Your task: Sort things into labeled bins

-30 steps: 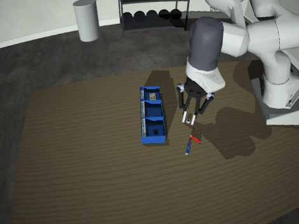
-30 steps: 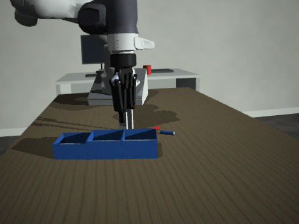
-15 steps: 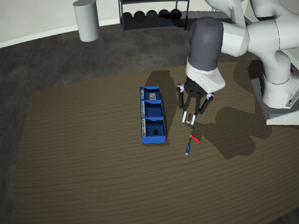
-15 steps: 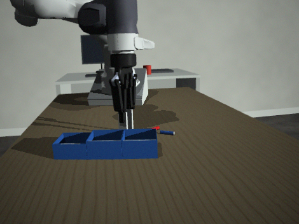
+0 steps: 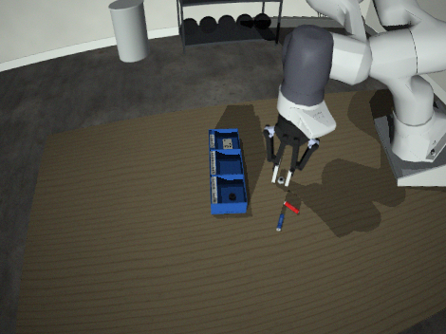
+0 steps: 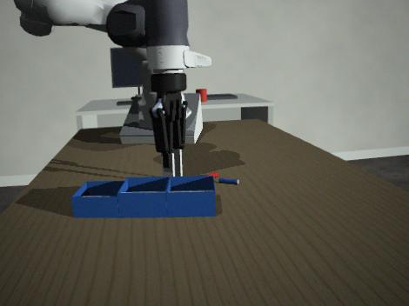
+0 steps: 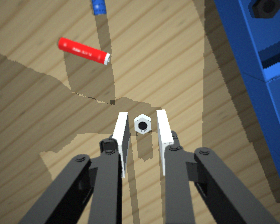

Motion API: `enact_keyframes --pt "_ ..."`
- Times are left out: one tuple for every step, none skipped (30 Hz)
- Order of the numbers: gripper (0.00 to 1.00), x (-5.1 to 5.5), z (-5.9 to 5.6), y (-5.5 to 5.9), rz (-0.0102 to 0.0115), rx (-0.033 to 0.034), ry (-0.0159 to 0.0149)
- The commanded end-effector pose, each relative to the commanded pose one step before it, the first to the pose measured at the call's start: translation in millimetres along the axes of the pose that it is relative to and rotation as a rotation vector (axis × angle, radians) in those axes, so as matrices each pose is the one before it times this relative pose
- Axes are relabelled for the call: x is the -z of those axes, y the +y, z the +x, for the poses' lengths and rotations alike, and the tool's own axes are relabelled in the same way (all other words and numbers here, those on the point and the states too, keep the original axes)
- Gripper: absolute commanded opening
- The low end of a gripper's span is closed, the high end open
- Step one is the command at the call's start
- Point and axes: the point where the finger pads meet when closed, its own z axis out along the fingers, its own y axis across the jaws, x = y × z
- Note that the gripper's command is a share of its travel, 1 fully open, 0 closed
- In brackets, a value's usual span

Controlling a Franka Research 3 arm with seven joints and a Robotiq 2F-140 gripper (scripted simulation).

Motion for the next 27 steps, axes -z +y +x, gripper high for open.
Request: enact_keyframes --pt "0.19 -3.90 -3.06 -0.34 -0.00755 -0.01267 0.00879" --pt "0.19 0.00 -0.13 -0.06 0.00000 0.00000 0.00000" --pt "0.19 0.00 -0.13 -0.06 0.00000 0.00000 0.00000" --pt "0.19 0.00 -0.13 -0.06 0.00000 0.00000 0.00000" --pt "0.19 0.00 0.00 0.00 0.00000 0.00000 0.00000" --pt "0.19 0.00 0.00 0.00 0.00000 0.00000 0.00000" --pt "0.19 0.00 -0.13 -0.06 0.00000 0.00000 0.00000" --pt "0.19 0.00 -0.13 -0.06 0.00000 0.00000 0.00000" --pt "0.19 0.00 -0.13 -0.06 0.00000 0.00000 0.00000" --pt "0.19 0.00 -0.13 -0.06 0.00000 0.00000 0.00000" --pt "0.19 0.00 -0.13 -0.06 0.00000 0.00000 0.00000" --pt "0.19 0.00 -0.13 -0.06 0.00000 0.00000 0.00000" --pt "0.19 0.00 -0.13 -0.06 0.00000 0.00000 0.00000" --pt "0.19 0.00 -0.13 -0.06 0.00000 0.00000 0.00000" --pt "0.19 0.00 -0.13 -0.06 0.00000 0.00000 0.00000" --pt "0.19 0.00 -0.13 -0.06 0.00000 0.00000 0.00000" --pt "0.19 0.00 -0.13 -0.06 0.00000 0.00000 0.00000" --pt "0.19 0.00 -0.13 -0.06 0.00000 0.00000 0.00000" --pt "0.19 0.00 -0.13 -0.06 0.00000 0.00000 0.00000" --pt "0.19 0.00 -0.13 -0.06 0.00000 0.00000 0.00000" --pt "0.19 0.00 -0.13 -0.06 0.00000 0.00000 0.00000" --pt "0.19 0.00 0.00 0.00 0.00000 0.00000 0.00000" --pt "0.19 0.00 0.00 0.00 0.00000 0.00000 0.00000" --pt "0.19 0.00 -0.13 -0.06 0.00000 0.00000 0.00000" --pt "0.19 0.00 -0.13 -0.06 0.00000 0.00000 0.00000" --pt "0.19 0.00 -0.13 -0.06 0.00000 0.00000 0.00000" --pt "0.19 0.00 -0.13 -0.06 0.00000 0.00000 0.00000"
